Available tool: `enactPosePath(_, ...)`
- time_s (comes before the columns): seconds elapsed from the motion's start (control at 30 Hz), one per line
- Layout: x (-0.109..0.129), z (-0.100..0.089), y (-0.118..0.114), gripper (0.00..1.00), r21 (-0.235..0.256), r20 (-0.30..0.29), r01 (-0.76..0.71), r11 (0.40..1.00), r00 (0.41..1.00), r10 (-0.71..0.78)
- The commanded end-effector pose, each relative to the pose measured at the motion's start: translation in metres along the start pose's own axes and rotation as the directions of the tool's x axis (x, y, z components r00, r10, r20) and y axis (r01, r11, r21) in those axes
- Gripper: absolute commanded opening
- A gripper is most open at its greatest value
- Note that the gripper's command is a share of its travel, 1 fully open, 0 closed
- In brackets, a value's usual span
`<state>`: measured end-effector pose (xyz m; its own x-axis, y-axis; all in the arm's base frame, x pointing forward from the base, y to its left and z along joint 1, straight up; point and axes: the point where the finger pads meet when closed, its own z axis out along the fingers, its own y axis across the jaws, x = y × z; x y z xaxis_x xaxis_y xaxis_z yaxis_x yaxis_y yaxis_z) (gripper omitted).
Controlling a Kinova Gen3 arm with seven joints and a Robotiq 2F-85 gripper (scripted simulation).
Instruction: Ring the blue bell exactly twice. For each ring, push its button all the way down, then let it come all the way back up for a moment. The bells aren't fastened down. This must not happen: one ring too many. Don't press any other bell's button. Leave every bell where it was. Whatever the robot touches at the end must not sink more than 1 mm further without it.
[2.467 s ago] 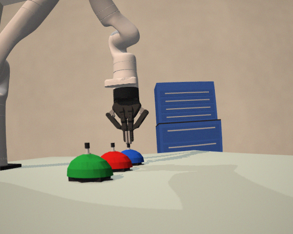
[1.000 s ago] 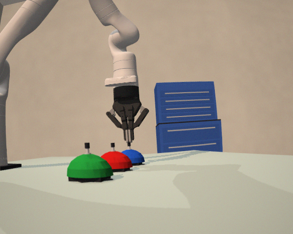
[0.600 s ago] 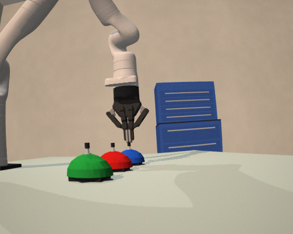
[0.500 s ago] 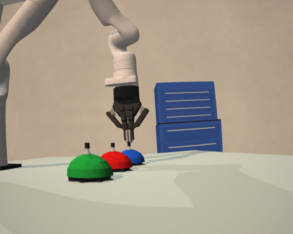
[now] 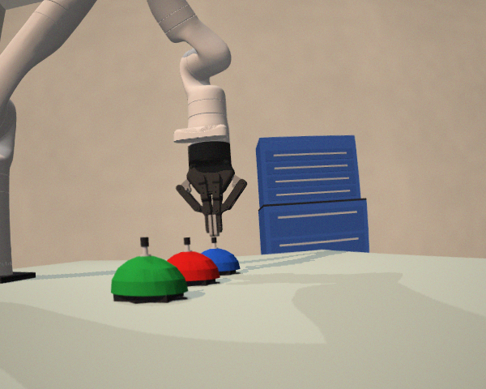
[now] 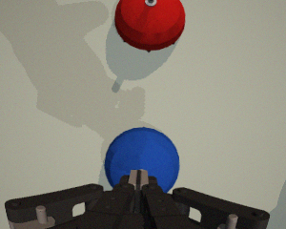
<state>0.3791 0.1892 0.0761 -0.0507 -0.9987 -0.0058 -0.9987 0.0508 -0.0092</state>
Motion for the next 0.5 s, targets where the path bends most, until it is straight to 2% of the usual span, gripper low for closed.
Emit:
enactPosePath(0.0,-0.0026,-0.0053,0.0016,0.00,-0.002,0.002,-0.001,1.000,1.000,0.001)
enactPosePath(0.47,-0.0029,-0.0086,0.0029,0.00,-0.003,0.001,-0.001,1.000,1.000,0.001)
